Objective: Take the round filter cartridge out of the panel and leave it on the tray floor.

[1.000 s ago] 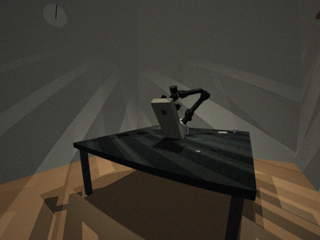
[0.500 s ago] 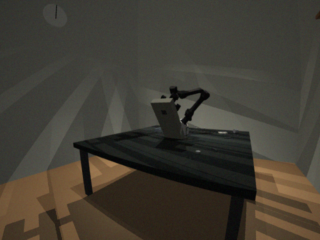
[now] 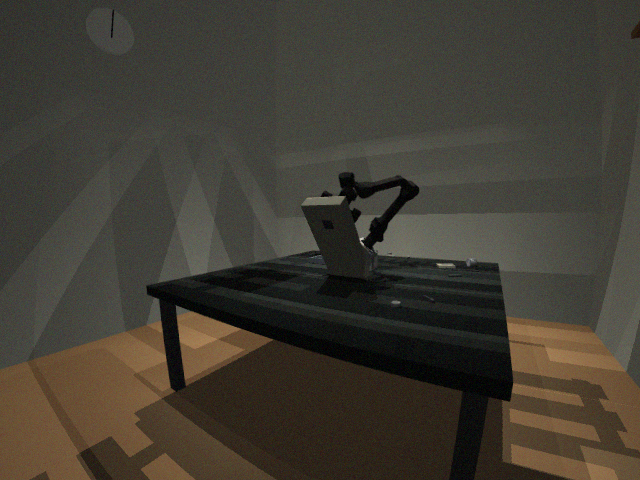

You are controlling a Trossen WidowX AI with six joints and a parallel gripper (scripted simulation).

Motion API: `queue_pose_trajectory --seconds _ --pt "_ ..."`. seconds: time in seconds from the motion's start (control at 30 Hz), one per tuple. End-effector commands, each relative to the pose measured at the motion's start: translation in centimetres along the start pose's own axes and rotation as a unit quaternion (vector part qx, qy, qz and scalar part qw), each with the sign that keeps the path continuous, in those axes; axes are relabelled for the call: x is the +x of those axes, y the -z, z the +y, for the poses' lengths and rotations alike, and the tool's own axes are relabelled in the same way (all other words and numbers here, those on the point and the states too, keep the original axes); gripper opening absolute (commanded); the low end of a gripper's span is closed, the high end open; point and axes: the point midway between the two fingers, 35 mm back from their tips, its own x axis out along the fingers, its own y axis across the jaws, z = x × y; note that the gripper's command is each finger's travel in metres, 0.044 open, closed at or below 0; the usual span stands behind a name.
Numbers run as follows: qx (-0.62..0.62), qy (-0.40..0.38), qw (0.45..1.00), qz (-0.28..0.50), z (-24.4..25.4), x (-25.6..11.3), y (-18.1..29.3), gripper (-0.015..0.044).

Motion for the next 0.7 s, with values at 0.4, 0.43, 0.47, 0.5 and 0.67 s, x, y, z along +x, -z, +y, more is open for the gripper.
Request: queue_pose_trajectory --seconds 0.4,0.43,0.47,0.5,0.67 --pt "-0.002 0.000 1.000 0.002 0.07 0.71 -0.01 0.0117" --pt "-0.002 0.000 1.000 0.002 0.07 0.71 -0.01 0.0117" --pt "0.003 0.001 1.000 -0.002 -0.06 0.14 0.03 0.0109" --pt "0.003 0.001 1.000 -0.002 -0.06 0.14 0.03 0.0103" --pt "0.003 0.001 1.000 -0.002 -0.06 0.14 0.03 0.0069"
